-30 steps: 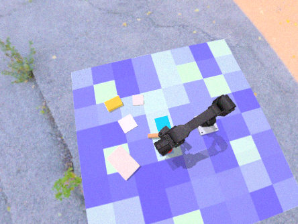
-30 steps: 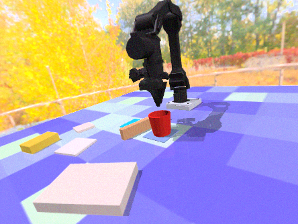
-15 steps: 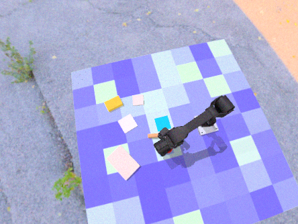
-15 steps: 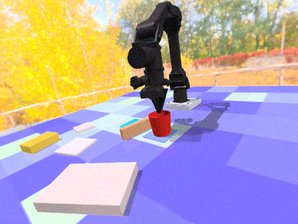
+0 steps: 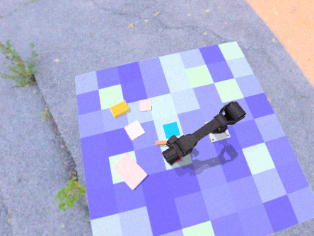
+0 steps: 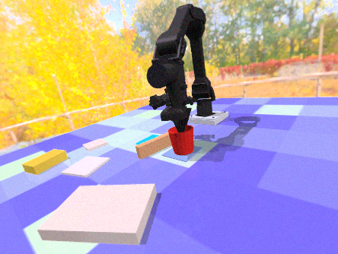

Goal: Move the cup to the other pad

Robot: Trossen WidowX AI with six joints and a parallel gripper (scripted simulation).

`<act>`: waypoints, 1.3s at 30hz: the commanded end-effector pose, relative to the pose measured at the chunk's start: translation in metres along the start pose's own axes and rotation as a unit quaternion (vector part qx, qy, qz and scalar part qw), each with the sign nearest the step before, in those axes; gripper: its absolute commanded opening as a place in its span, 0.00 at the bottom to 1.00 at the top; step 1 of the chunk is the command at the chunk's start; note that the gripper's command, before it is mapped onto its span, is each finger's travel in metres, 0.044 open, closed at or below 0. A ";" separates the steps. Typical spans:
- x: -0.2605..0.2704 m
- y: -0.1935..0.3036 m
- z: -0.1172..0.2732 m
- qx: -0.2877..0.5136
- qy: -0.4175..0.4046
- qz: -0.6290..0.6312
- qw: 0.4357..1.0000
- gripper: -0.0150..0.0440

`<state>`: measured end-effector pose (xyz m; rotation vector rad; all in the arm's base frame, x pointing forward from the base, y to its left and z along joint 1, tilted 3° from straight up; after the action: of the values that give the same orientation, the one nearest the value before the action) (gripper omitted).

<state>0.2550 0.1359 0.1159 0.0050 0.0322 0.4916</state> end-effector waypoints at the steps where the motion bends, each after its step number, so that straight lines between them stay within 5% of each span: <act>1: -0.002 0.000 -0.008 0.002 0.002 -0.001 1.000 0.50; 10: -0.002 0.000 -0.014 0.002 0.002 -0.001 1.000 0.50; 14: -0.002 0.000 -0.012 0.000 0.001 0.000 1.000 0.33; 20: -0.002 0.000 -0.012 0.000 0.001 0.000 1.000 0.26; 39: -0.001 -0.001 0.030 0.001 0.001 -0.001 1.000 0.25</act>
<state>0.2536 0.1344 0.1302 0.0007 0.0495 0.4887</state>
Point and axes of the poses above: the point midway between the two fingers, 35 mm back from their tips, its own z axis back along the fingers, its own x axis across the jaws, y = z × x, the point moved 7 cm from there along z, back along the fingers, and after that the axes turned 10 degrees about -z, right-handed, at the moved point
